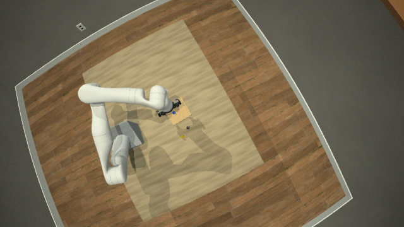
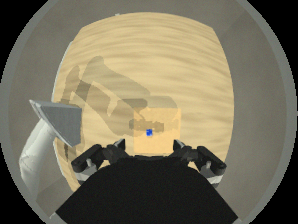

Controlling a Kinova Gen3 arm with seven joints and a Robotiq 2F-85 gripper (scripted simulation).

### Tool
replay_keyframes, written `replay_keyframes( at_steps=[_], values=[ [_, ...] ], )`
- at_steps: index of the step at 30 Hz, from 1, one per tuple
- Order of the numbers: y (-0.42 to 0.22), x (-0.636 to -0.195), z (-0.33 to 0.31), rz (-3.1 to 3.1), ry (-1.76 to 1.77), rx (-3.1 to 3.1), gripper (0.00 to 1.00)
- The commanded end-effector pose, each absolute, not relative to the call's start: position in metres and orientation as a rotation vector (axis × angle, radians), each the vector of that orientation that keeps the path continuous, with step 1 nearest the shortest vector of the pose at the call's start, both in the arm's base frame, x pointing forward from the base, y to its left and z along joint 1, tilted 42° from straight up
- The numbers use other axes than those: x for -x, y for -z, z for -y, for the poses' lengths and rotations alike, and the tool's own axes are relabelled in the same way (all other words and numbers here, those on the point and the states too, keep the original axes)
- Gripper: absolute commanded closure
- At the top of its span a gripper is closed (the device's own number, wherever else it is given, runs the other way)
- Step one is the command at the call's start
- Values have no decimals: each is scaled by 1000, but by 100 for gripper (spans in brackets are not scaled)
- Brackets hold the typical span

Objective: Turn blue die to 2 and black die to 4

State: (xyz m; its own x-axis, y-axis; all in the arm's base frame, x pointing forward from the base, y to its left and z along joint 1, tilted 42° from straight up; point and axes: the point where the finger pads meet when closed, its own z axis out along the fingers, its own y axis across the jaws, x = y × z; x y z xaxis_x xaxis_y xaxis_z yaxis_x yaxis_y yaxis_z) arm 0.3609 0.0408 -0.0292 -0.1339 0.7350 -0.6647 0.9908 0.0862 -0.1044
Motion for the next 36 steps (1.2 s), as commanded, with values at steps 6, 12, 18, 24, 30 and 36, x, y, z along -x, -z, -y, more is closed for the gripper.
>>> replay_keyframes(
  at_steps=[6,12,18,24,30,36],
  values=[
    [26,-366,-39,-1910,742,-1714,0],
    [21,-375,-35,-1882,709,-1744,0],
    [10,-392,-27,-1823,644,-1803,0],
    [-2,-408,-17,-1762,583,-1855,0],
    [-27,-438,7,-1629,466,-1951,0],
    [-65,-471,47,-1433,321,-2056,0]
  ],
)
